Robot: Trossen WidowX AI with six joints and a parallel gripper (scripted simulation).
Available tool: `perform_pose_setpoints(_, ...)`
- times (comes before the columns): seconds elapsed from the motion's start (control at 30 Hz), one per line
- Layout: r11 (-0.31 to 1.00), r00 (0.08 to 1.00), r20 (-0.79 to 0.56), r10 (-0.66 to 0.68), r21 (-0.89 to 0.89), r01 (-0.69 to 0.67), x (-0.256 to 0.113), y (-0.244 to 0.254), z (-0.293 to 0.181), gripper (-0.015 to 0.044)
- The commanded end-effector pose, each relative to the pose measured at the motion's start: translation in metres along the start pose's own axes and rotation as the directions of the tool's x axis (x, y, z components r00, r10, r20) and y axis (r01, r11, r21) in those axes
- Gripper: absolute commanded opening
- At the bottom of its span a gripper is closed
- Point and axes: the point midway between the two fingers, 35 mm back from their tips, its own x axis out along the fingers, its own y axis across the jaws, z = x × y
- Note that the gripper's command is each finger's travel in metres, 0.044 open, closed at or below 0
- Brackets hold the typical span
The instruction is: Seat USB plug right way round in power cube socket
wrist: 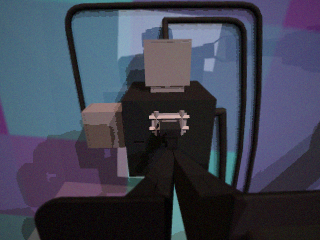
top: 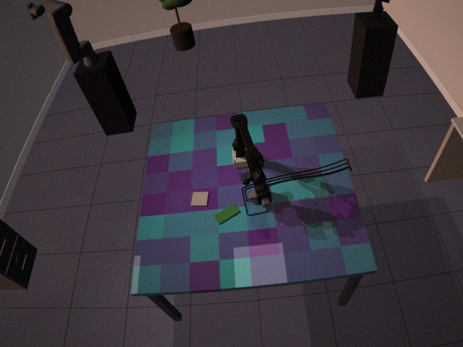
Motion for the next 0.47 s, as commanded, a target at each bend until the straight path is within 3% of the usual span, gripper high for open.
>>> perform_pose_setpoints(0.0, 1.000, 1.000, -0.003, -0.003, -0.003, 0.003, 0.0016, -0.0005, -0.0002, 0.0000)
perform_pose_setpoints(0.43, 1.000, 1.000, -0.003, -0.003, -0.003, 0.003, 0.0032, -0.0005, 0.0000, 0.0000)
